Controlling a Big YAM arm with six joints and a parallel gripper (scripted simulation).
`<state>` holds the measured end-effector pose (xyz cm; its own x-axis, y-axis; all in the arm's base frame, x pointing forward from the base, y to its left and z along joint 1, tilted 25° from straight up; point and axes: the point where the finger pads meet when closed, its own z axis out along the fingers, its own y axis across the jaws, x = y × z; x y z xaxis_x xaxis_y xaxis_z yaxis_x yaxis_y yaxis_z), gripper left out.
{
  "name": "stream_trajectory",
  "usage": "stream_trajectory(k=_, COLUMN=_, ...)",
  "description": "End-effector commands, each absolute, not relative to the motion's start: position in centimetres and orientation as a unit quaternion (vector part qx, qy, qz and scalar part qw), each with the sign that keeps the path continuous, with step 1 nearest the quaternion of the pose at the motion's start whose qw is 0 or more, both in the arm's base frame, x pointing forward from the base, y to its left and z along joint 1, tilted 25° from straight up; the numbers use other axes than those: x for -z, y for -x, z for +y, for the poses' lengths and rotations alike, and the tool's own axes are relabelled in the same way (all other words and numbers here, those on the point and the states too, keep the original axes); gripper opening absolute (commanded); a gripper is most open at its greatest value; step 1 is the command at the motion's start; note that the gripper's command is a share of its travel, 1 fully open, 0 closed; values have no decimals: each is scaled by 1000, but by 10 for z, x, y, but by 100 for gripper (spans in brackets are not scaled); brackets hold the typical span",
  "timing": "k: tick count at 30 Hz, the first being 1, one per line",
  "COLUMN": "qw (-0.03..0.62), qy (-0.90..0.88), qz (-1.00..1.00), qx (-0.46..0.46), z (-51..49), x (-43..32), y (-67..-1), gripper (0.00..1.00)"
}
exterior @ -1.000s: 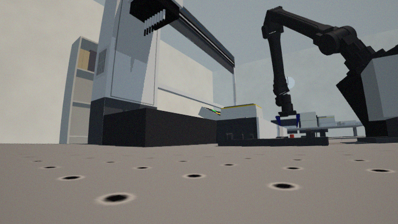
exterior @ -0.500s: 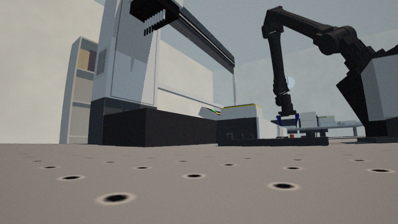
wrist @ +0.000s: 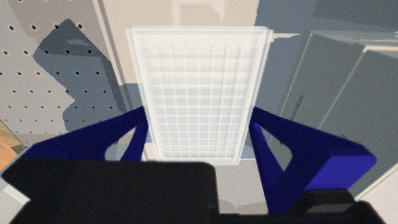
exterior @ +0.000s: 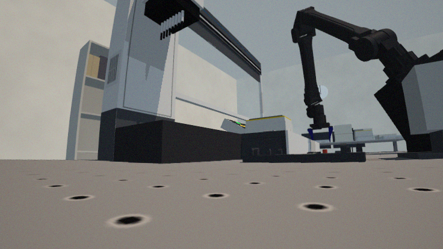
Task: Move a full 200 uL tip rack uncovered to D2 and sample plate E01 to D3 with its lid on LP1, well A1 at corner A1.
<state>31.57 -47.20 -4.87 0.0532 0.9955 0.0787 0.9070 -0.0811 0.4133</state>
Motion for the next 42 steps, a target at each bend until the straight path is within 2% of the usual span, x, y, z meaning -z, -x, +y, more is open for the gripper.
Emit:
stream_trajectory(k=1, qw=145, qy=-714, qz=664, qx=-167, z=-486, x=35, y=-318, gripper=0)
stream_trajectory(k=42, qw=161, qy=-712, qz=664, qx=-161, z=-500, x=-33, y=-291, gripper=0)
